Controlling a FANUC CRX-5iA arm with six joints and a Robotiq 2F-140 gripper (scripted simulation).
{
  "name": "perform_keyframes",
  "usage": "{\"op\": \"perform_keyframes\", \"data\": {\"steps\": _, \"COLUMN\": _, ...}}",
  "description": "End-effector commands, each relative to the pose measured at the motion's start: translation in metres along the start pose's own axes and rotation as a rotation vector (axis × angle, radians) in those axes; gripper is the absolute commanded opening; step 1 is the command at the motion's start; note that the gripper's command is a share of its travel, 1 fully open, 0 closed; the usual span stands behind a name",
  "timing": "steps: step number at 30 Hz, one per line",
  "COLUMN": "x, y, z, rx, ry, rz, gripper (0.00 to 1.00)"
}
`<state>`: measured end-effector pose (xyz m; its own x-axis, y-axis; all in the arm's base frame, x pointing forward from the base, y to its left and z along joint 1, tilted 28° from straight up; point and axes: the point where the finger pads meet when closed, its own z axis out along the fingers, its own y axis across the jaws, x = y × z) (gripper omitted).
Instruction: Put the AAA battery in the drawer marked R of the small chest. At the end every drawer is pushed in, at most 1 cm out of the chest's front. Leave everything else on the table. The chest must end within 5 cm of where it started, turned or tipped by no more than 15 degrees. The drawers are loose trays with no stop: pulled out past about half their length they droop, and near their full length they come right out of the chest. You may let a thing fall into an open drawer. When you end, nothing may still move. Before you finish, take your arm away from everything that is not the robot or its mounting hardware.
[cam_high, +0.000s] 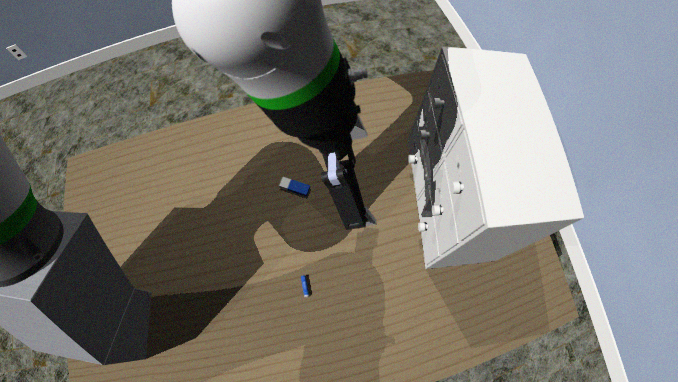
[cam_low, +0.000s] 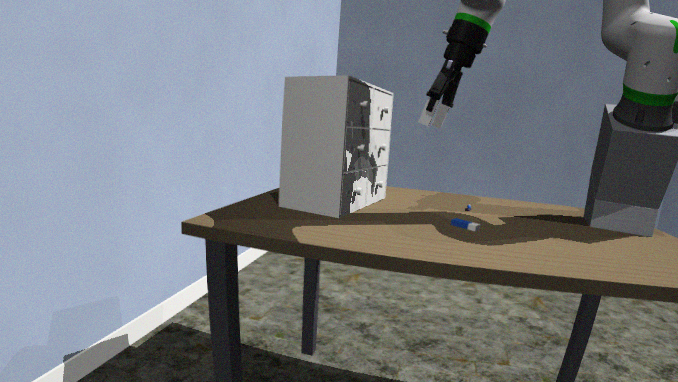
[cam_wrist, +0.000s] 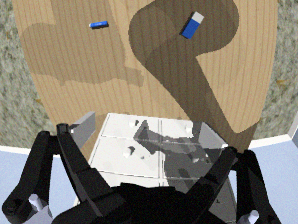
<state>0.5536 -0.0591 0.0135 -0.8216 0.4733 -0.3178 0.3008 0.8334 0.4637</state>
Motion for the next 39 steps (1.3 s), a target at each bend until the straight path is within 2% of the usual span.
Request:
{"op": "perform_keyframes", "data": {"steps": 1, "x": -0.007, "y": 0.001, "z": 0.015, "rx": -0.001, "ry": -0.138, "rz": -0.002, "gripper": 1.0}}
{"op": "perform_keyframes", "data": {"steps": 4, "x": -0.012, "y": 0.001, "z": 0.024, "rx": -0.002, "ry": -0.222, "rz": -0.002, "gripper": 1.0}}
{"op": "perform_keyframes", "data": {"steps": 6, "x": -0.012, "y": 0.001, "z": 0.024, "rx": -0.002, "ry": -0.222, "rz": -0.002, "gripper": 1.0}}
{"op": "perform_keyframes", "data": {"steps": 15, "x": -0.018, "y": 0.001, "z": 0.037, "rx": -0.001, "ry": -0.346, "rz": -0.002, "gripper": 1.0}}
{"op": "perform_keyframes", "data": {"steps": 39, "x": -0.025, "y": 0.002, "z": 0.055, "rx": -0.004, "ry": -0.51, "rz": -0.002, "gripper": 1.0}}
